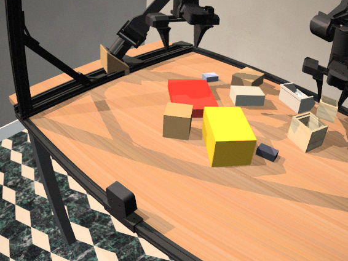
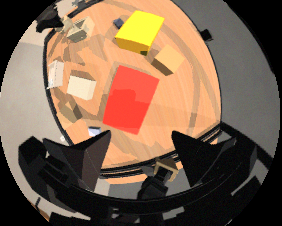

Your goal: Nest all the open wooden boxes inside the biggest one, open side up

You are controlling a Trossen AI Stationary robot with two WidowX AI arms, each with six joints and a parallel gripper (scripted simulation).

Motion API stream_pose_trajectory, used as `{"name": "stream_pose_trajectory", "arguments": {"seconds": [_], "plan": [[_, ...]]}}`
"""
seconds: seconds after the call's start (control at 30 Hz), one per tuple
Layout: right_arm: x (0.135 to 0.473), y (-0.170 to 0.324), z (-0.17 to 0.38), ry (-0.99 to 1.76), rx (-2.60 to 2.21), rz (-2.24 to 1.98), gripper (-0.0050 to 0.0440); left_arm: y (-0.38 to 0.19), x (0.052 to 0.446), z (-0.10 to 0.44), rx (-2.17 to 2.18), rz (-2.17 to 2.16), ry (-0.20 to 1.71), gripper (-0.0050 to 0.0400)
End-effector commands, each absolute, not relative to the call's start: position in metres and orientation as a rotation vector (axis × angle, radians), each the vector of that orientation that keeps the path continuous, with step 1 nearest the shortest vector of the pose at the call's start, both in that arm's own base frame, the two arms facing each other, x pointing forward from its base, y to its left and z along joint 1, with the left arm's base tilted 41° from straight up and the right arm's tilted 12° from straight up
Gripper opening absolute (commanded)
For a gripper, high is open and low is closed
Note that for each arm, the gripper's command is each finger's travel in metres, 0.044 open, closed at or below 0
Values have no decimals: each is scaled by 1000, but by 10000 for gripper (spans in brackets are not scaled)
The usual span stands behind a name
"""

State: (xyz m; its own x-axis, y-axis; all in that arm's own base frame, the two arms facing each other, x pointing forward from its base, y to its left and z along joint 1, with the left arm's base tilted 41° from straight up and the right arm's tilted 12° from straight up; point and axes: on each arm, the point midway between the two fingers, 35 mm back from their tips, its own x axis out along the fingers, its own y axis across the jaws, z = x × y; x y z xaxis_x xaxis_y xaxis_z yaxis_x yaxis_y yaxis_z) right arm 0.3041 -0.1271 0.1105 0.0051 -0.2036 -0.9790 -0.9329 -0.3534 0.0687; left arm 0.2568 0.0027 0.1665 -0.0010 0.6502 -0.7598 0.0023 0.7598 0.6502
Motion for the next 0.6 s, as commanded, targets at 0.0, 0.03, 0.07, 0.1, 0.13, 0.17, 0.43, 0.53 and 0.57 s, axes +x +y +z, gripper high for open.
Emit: {"name": "stream_pose_trajectory", "arguments": {"seconds": [0.0,0.03,0.07,0.1,0.13,0.17,0.43,0.53,0.57], "plan": [[309,-123,112,1124,-1709,1506,0,3,257,166,553,556,1499,400],[310,-122,113,1101,-1736,1538,0,3,257,166,553,556,1499,400],[310,-120,113,1078,-1762,1570,0,3,257,166,553,556,1499,400],[311,-119,114,1053,-1788,1602,0,3,257,166,553,556,1499,400],[312,-117,114,1028,-1813,1633,0,3,257,166,553,556,1499,400],[313,-116,115,1003,-1839,1665,0,3,257,166,553,556,1499,400],[318,-106,119,834,-1986,1852,0,3,257,166,553,556,1499,400],[320,-102,121,740,-2056,1944,0,3,257,166,553,556,1499,400],[321,-100,121,707,-2079,1974,0,3,257,166,553,556,1499,400]]}}
